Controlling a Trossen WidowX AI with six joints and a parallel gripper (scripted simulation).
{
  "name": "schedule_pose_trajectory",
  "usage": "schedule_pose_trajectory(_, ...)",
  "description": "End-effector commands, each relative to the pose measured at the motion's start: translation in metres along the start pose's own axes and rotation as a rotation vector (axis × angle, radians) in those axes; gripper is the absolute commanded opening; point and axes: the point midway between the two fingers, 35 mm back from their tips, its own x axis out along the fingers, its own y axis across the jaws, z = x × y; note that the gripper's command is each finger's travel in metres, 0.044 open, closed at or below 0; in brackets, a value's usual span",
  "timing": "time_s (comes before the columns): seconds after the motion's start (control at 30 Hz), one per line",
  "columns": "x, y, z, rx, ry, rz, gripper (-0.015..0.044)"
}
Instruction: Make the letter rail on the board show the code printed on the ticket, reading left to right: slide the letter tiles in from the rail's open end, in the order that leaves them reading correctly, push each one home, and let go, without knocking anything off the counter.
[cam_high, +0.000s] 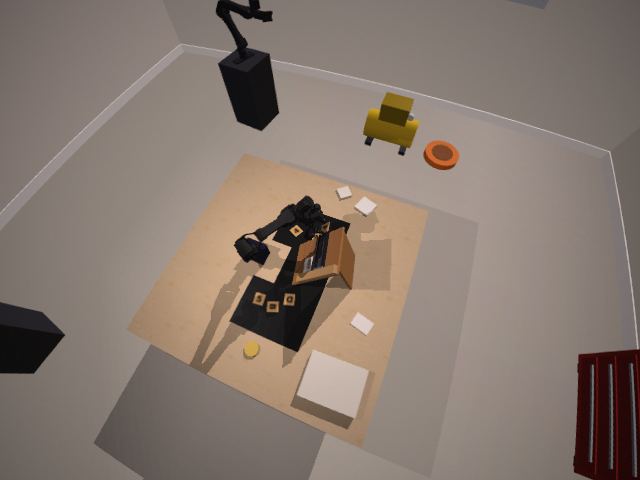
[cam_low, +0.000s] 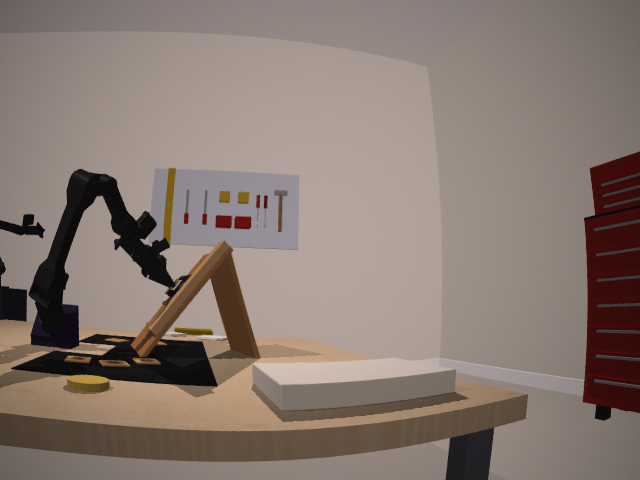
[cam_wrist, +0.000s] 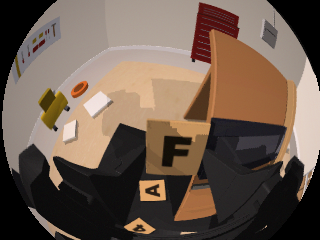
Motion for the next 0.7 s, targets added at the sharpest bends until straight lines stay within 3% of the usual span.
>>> schedule_pose_trajectory(0.0,0.000,-0.001,-0.001,-0.005,0.003,0.005,0.0000)
schedule_pose_trajectory(0.67,0.000,-0.011,-0.001,-0.005,0.003,0.004,0.0000)
